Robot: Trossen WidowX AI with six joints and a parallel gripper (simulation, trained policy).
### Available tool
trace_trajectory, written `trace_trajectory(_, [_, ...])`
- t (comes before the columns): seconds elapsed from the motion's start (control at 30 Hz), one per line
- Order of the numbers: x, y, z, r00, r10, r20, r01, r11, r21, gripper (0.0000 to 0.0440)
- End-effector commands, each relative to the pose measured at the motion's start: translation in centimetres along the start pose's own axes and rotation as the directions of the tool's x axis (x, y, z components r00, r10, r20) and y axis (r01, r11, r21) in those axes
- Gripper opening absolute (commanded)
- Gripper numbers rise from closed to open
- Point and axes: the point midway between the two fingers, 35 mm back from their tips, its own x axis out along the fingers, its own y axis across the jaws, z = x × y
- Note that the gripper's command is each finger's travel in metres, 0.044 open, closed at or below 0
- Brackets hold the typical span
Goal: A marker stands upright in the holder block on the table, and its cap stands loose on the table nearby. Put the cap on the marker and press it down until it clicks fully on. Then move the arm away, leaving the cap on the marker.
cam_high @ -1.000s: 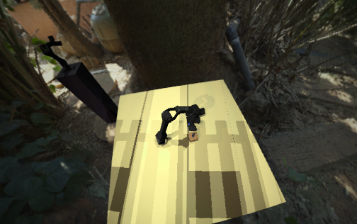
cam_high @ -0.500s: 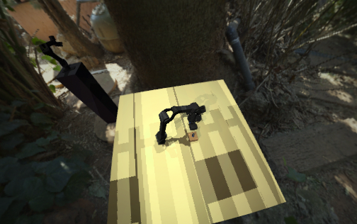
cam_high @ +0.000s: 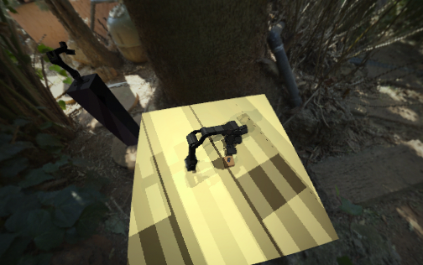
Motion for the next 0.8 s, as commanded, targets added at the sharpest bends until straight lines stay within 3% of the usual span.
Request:
trace_trajectory(0.0, [-1.1,-1.0,0.0,1.000,0.010,0.004,-0.010,1.000,0.013,0.0028])
trace_trajectory(0.77, [-3.3,-8.1,-1.4,0.999,0.020,-0.046,-0.013,0.989,0.146,0.0000])
